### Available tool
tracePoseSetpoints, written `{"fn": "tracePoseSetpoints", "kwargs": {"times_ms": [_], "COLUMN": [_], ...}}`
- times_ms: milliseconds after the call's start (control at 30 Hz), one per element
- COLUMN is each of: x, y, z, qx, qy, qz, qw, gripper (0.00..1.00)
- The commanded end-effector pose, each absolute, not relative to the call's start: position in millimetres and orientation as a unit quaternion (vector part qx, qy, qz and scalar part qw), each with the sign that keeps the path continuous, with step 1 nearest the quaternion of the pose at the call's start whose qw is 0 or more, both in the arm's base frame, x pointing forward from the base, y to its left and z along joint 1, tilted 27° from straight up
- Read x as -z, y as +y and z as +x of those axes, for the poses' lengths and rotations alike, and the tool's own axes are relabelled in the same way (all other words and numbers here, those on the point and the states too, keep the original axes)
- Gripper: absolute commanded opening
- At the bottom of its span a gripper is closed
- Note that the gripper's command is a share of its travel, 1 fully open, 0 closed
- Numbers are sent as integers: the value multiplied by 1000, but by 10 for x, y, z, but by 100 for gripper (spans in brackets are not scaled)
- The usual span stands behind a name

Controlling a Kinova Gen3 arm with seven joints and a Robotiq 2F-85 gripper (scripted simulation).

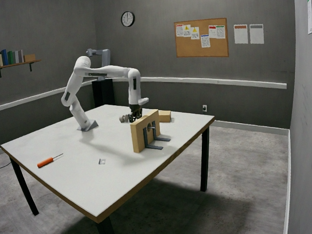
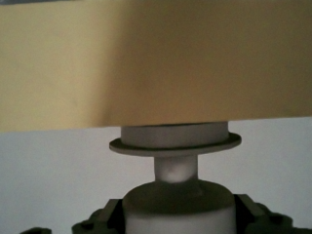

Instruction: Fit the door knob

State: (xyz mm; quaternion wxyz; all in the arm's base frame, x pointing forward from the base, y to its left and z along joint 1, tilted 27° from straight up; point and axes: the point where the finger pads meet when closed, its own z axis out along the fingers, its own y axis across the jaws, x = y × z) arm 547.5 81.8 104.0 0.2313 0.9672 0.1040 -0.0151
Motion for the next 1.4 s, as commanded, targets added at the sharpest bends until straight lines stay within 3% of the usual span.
{"fn": "tracePoseSetpoints", "kwargs": {"times_ms": [0,1367], "x": [-1046,-1046], "y": [831,842], "z": [5493,5543], "qx": [14,14], "qy": [104,104], "qz": [967,967], "qw": [231,231], "gripper": [63,63]}}
